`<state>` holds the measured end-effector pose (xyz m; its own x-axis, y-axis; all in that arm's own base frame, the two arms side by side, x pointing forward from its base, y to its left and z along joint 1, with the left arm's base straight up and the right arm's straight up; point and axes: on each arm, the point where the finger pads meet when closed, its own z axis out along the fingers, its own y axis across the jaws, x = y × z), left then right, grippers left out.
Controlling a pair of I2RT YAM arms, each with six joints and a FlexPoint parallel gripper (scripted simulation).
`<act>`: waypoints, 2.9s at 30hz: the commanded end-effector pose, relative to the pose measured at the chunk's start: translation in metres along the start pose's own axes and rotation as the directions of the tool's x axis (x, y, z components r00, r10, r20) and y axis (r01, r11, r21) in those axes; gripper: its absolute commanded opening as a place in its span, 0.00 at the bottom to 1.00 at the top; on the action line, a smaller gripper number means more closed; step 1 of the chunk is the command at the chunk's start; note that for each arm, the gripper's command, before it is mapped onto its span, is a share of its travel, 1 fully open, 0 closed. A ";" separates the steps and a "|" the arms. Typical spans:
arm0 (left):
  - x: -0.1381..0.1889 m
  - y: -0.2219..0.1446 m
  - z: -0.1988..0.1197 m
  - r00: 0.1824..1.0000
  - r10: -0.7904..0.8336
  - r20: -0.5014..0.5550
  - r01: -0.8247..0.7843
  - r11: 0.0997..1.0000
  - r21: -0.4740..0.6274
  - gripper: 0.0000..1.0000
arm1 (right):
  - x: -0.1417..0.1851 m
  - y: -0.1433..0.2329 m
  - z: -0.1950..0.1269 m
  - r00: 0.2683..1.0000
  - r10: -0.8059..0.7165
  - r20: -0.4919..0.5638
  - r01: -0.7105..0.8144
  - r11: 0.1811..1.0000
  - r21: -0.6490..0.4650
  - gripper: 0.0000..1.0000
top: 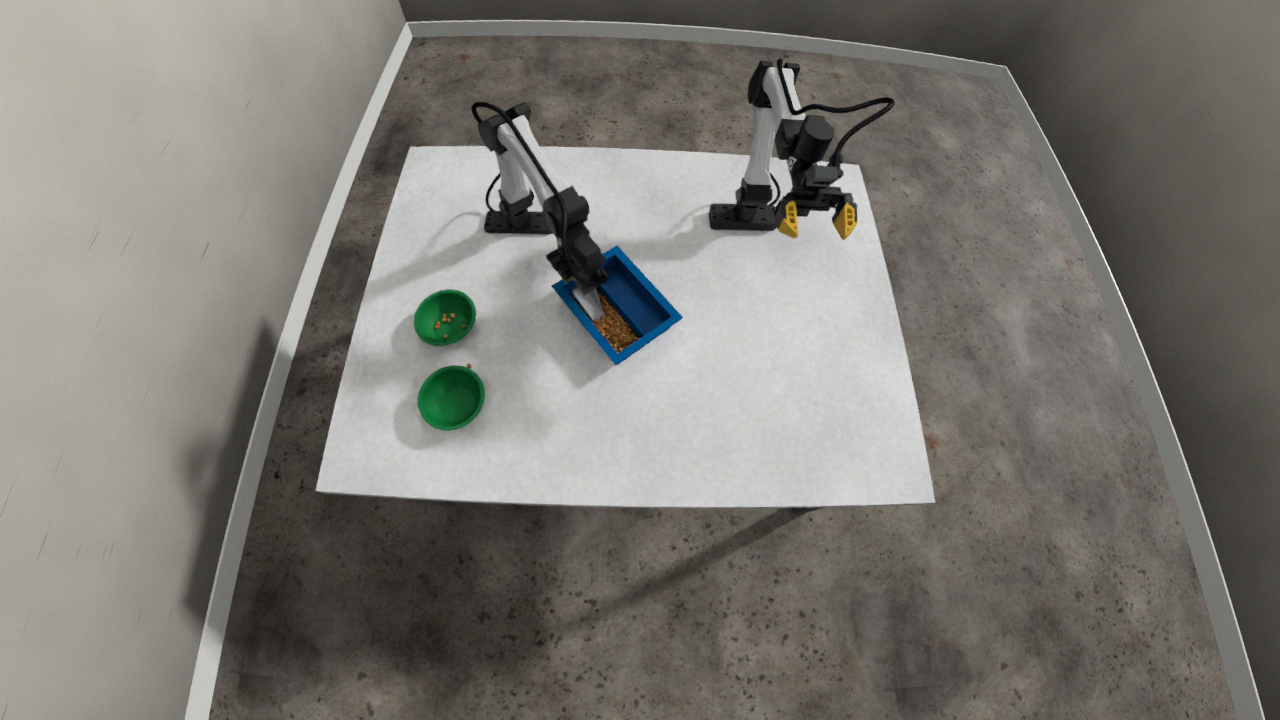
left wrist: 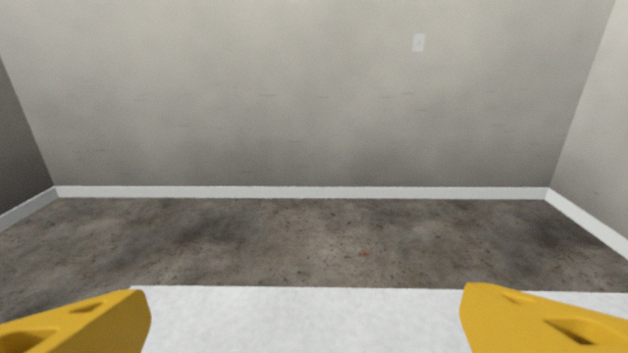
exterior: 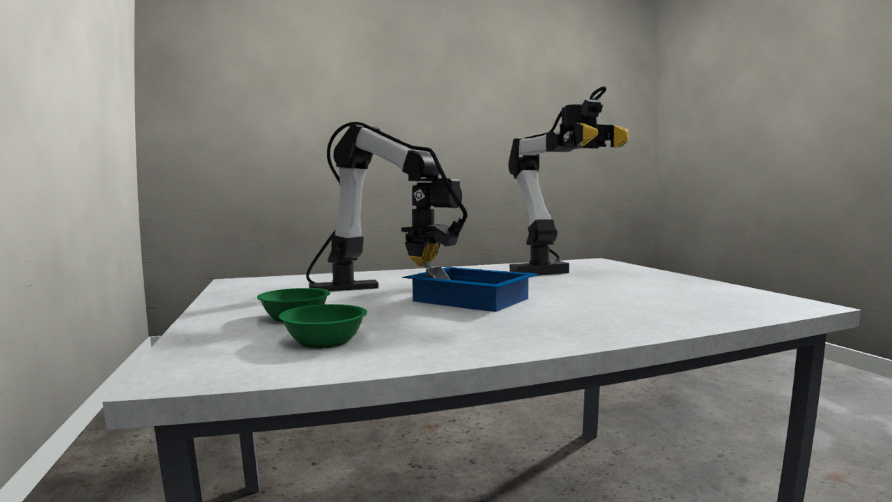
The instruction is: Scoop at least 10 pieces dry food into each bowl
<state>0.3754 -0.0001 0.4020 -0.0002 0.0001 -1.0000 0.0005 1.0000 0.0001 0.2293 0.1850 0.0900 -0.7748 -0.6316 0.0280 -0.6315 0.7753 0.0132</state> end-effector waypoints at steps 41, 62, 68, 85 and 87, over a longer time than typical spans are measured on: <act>0.015 -0.013 0.008 0.998 -0.061 -0.023 0.062 0.997 0.045 0.28 | -0.010 0.004 0.012 0.999 -0.003 -0.032 0.002 1.000 -0.009 0.00; 0.103 -0.107 0.020 0.869 -0.446 -0.213 0.487 0.846 0.217 0.28 | -0.010 0.004 0.012 0.999 -0.003 -0.032 0.002 1.000 -0.009 0.00; 0.123 -0.123 0.016 0.824 -0.501 -0.265 0.557 0.801 0.218 0.28 | -0.010 0.004 0.012 0.999 -0.003 -0.032 0.002 1.000 -0.009 0.00; 0.203 -0.191 -0.018 0.580 -0.632 -0.514 0.791 0.587 0.172 0.28 | -0.010 0.004 0.012 0.999 -0.003 -0.032 0.002 1.000 -0.009 0.00; 0.215 -0.201 -0.027 0.537 -0.635 -0.555 0.817 0.556 0.155 0.28 | -0.010 0.004 0.012 0.999 -0.003 -0.032 0.002 1.000 -0.009 0.00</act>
<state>0.3564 -0.1853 0.1937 -0.5175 -0.5992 -0.6109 0.1574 0.6351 -0.7563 0.2422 0.1957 0.0818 -0.7749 -0.6317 0.0237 -0.6315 0.7752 0.0142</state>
